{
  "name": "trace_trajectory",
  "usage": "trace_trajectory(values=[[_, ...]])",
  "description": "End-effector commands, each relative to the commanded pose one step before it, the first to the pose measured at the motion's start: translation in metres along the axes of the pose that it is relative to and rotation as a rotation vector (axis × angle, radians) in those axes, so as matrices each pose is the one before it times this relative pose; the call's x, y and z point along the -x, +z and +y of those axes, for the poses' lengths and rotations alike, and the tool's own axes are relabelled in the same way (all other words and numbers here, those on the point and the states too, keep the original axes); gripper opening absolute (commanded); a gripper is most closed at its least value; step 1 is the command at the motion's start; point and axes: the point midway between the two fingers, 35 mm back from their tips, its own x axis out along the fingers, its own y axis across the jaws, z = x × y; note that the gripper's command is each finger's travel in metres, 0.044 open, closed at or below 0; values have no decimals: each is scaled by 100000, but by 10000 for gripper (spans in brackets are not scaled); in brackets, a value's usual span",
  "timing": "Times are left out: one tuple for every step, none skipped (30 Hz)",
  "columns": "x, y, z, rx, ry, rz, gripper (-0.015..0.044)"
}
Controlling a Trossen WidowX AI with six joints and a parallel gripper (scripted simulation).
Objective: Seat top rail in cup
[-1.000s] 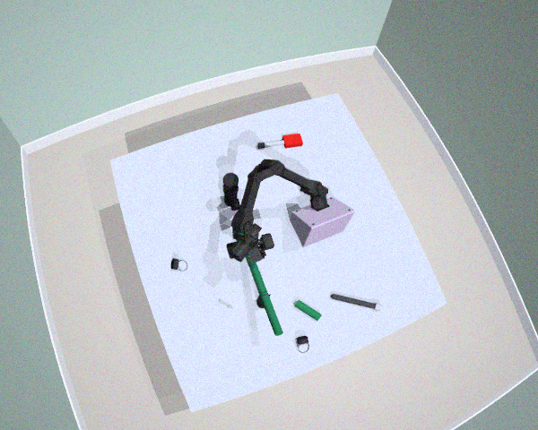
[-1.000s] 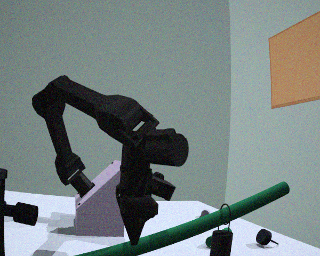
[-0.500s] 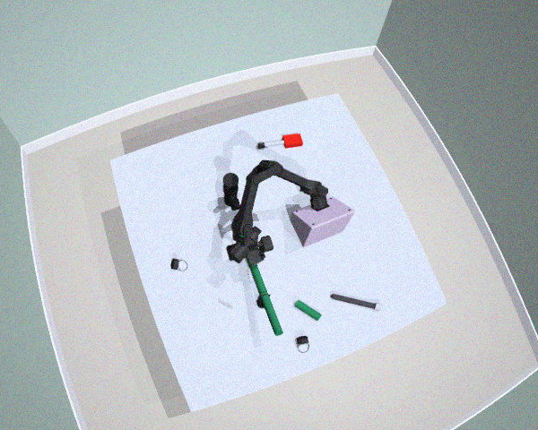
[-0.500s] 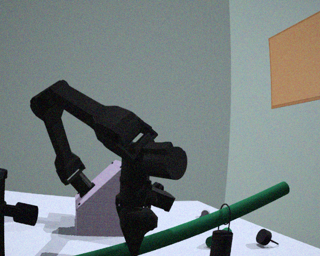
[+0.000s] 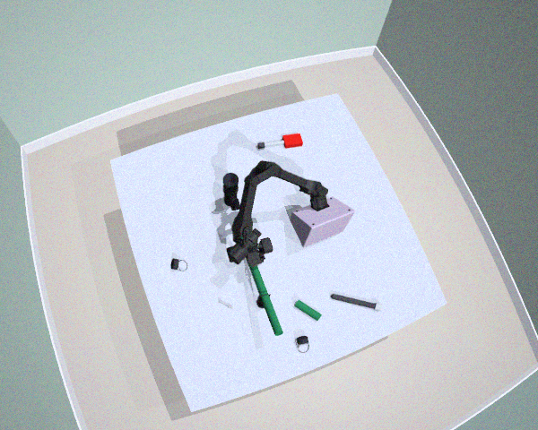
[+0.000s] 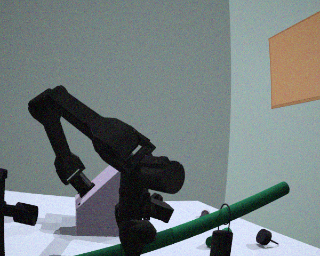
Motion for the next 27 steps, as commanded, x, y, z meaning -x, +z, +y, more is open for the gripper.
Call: trace_trajectory(values=[[-714,-67,25,580,-374,537,440],[-159,-9,13,-1,0,22,440],[-127,-8,11,-1,0,18,440],[-77,-5,7,-1,0,11,440],[-26,-2,2,0,0,4,440],[-2,15,-19,-1,-1,-1,414],[0,0,0,0,0,0,387],[0,0,0,0,0,0,361],[0,0,0,0,0,0,335],[0,0,0,0,0,0,309],[0,0,0,0,0,0,282],[0,0,0,0,0,0,256],[0,0,0,0,0,0,230],[0,0,0,0,0,0,204],[0,0,0,0,0,0,177],[0,0,0,0,0,0,151],[0,0,0,0,0,0,145],[0,0,0,0,0,0,138],[0,0,0,0,0,0,131],[0,0,0,0,0,0,125],[0,0,0,0,0,0,118],[0,0,0,0,0,0,111],[0,0,0,0,0,0,105],[64,4,-1,1,1,-7,78],[93,5,-1,1,1,-10,52],[134,7,-1,2,2,-14,26],[157,8,0,2,3,-16,0]])
